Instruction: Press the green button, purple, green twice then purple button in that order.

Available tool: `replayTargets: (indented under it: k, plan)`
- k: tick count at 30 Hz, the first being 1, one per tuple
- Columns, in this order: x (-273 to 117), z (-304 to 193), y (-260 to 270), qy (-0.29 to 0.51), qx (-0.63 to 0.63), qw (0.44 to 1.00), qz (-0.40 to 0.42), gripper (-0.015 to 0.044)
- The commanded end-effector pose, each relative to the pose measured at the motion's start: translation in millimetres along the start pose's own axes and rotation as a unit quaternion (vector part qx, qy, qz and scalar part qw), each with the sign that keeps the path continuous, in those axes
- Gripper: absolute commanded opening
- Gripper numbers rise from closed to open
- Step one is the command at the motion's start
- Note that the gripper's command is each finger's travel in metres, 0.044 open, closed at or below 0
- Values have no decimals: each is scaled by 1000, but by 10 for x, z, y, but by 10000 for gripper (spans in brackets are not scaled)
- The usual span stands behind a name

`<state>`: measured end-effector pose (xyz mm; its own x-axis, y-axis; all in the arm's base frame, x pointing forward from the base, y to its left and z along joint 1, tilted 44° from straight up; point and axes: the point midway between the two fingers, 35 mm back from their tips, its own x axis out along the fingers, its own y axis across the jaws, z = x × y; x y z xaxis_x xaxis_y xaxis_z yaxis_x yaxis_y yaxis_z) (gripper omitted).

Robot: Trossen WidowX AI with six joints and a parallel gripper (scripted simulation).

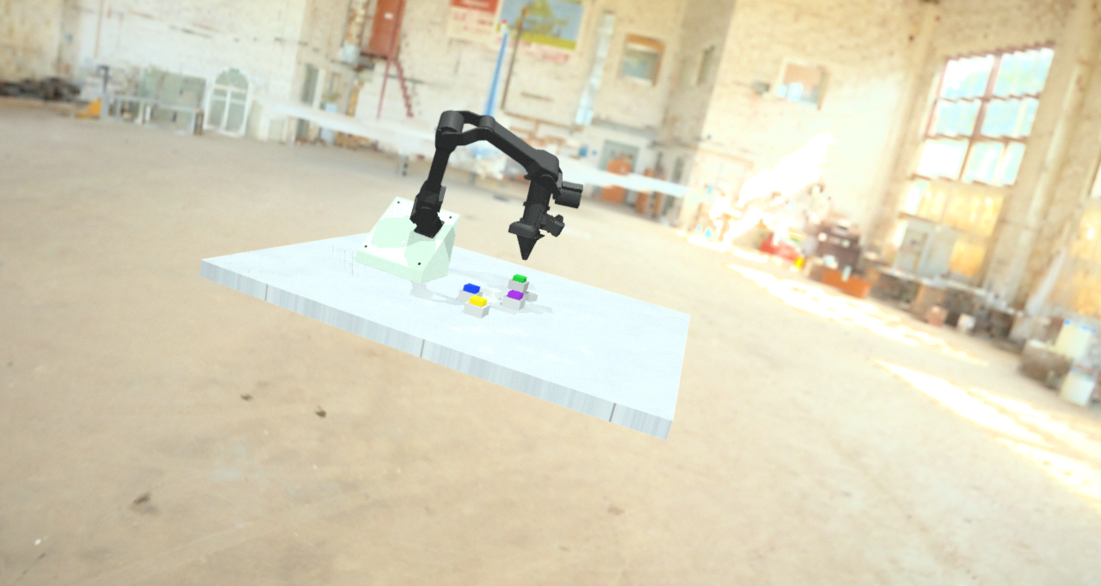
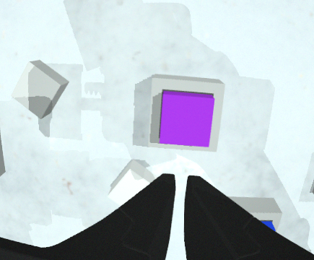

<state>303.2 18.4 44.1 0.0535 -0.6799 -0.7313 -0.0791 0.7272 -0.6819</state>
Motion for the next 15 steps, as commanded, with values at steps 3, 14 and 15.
replayTargets:
  k: [3, 14, 15]
  plan:
    - [340, -13, -52, 5, 3, 1000, -3, 20]
    - [647, -15, -67, 1, -2, 1000, -6, 20]
    - [664, -14, -67, 1, -2, 1000, -6, 20]
